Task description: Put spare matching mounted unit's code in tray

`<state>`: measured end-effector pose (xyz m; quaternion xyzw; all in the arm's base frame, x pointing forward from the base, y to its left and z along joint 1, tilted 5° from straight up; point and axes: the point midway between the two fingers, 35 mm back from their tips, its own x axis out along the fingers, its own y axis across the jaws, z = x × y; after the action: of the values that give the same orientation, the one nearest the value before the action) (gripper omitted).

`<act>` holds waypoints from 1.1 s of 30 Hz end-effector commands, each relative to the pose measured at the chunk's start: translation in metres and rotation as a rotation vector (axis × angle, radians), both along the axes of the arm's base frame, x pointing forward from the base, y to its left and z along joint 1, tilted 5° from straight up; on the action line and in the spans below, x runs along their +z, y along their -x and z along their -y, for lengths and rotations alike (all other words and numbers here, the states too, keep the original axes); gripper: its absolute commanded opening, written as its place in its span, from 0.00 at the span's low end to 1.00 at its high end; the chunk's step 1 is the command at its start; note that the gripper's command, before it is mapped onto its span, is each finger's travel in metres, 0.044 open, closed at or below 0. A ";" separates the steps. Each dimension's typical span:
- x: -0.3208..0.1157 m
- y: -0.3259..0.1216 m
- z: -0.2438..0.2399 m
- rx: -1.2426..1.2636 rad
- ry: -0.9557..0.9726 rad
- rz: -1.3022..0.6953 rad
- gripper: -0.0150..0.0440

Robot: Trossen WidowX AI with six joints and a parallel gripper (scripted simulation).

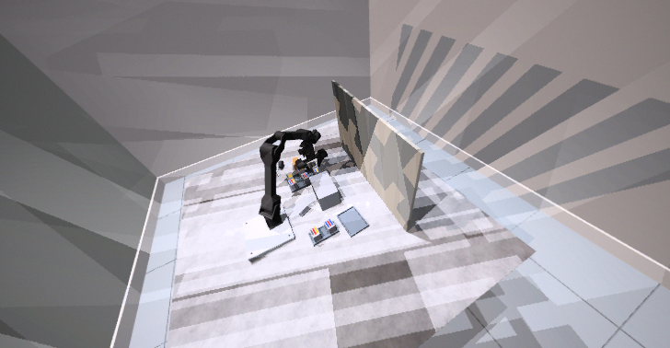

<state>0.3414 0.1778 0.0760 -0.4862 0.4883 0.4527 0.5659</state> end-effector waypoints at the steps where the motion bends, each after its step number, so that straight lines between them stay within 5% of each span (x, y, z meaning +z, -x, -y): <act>1: -0.002 0.000 0.001 0.003 0.006 0.000 0.76; 5: -0.002 0.000 0.001 0.003 0.006 0.000 0.76; 11: -0.001 0.000 0.000 0.000 0.001 -0.002 0.50; 18: -0.001 0.000 0.000 0.000 0.001 -0.002 0.42; 22: -0.001 0.000 0.000 0.000 0.001 -0.002 0.25; 33: 0.013 0.001 0.000 0.000 0.002 -0.001 0.25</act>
<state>0.3392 0.1766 0.0760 -0.4854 0.4928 0.4540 0.5617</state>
